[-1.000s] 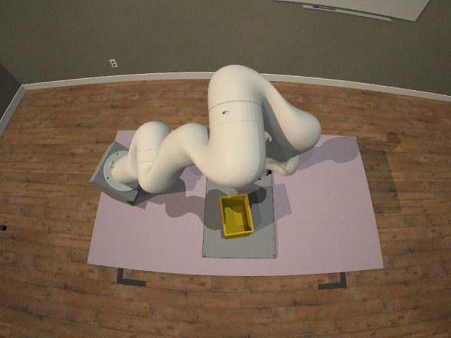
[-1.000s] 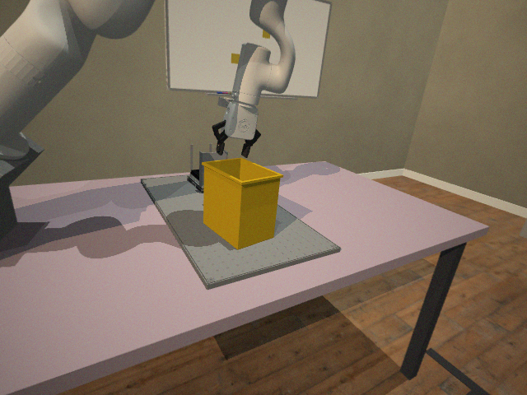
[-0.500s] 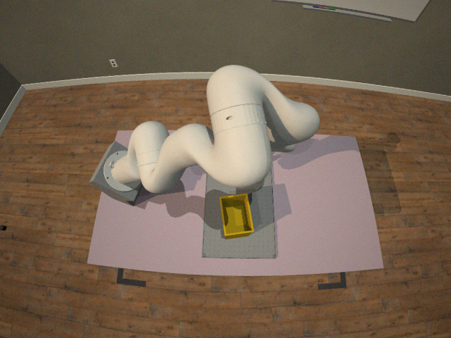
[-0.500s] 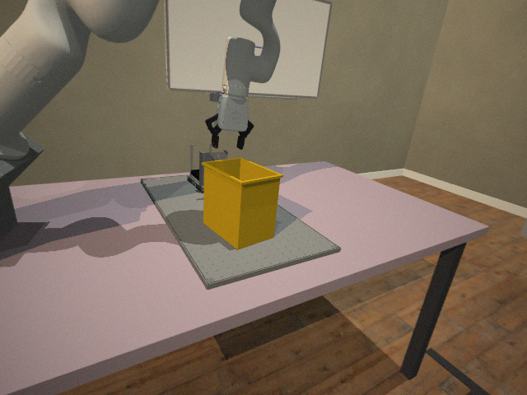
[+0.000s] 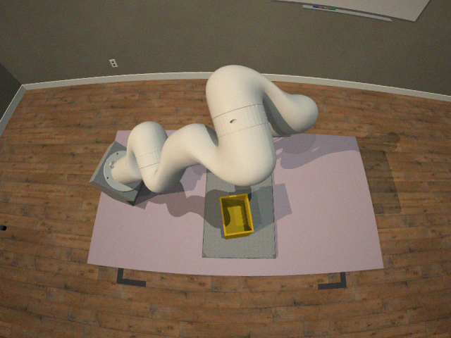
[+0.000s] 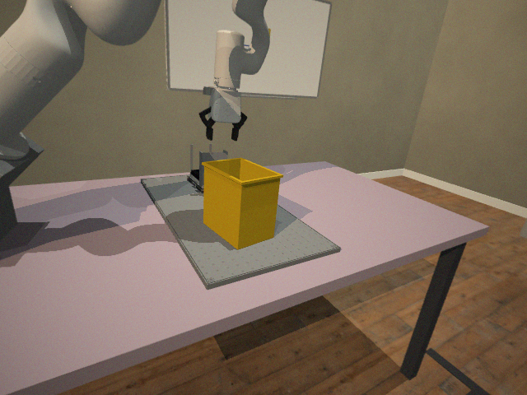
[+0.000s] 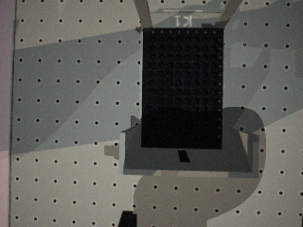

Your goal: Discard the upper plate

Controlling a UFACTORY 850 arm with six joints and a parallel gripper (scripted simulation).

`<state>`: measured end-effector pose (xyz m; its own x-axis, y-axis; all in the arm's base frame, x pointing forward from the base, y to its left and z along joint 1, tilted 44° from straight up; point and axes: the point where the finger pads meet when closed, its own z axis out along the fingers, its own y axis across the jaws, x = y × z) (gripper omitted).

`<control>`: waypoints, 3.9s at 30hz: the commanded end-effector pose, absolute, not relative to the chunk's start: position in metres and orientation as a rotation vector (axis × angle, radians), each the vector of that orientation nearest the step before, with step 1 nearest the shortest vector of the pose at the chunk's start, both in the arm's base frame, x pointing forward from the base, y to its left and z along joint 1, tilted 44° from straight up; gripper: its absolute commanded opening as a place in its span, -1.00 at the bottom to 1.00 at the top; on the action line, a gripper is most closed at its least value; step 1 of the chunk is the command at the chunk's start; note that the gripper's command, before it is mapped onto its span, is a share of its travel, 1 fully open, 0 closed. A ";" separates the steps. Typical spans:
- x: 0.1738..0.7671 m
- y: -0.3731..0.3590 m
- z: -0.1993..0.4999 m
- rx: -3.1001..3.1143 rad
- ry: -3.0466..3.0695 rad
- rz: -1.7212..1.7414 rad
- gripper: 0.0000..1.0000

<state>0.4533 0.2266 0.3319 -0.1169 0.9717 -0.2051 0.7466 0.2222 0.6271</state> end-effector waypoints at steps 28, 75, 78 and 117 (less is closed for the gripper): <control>0.397 0.315 0.344 1.555 1.888 0.552 1.00; 0.426 0.312 0.314 1.554 1.888 0.552 1.00; 0.429 0.312 0.310 1.554 1.888 0.552 1.00; 0.470 0.308 0.268 1.554 1.888 0.552 1.00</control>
